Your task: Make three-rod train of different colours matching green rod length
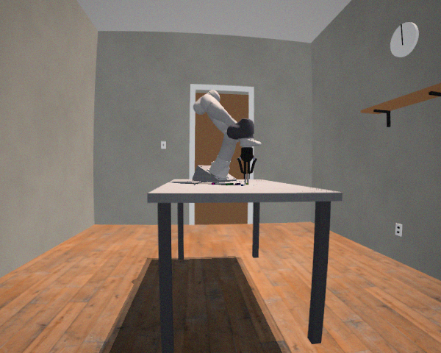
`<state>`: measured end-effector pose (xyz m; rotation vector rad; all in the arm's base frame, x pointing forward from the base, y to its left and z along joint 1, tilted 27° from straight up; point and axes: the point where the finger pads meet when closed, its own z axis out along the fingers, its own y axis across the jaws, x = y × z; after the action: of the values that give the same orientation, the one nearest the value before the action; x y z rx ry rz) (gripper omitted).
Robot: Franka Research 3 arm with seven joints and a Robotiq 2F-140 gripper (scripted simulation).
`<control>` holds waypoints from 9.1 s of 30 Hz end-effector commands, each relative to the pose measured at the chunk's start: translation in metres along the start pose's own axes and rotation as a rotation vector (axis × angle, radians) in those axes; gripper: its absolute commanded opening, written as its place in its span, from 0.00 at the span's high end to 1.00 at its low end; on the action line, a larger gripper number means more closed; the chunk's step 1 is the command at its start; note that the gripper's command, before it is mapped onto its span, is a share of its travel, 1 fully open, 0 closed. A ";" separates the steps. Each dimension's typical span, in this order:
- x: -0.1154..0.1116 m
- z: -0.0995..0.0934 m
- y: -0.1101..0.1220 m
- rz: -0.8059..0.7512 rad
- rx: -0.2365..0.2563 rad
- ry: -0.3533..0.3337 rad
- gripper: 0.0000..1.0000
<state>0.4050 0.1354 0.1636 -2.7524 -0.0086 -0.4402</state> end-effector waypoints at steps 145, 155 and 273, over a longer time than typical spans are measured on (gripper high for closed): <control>0.051 -0.012 0.239 0.604 0.001 0.000 0.97; 0.051 -0.012 0.239 0.605 0.001 0.000 0.97; 0.051 -0.001 0.239 0.607 0.001 0.000 0.85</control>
<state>0.4678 -0.0910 0.0981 -2.5758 0.7922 -0.2658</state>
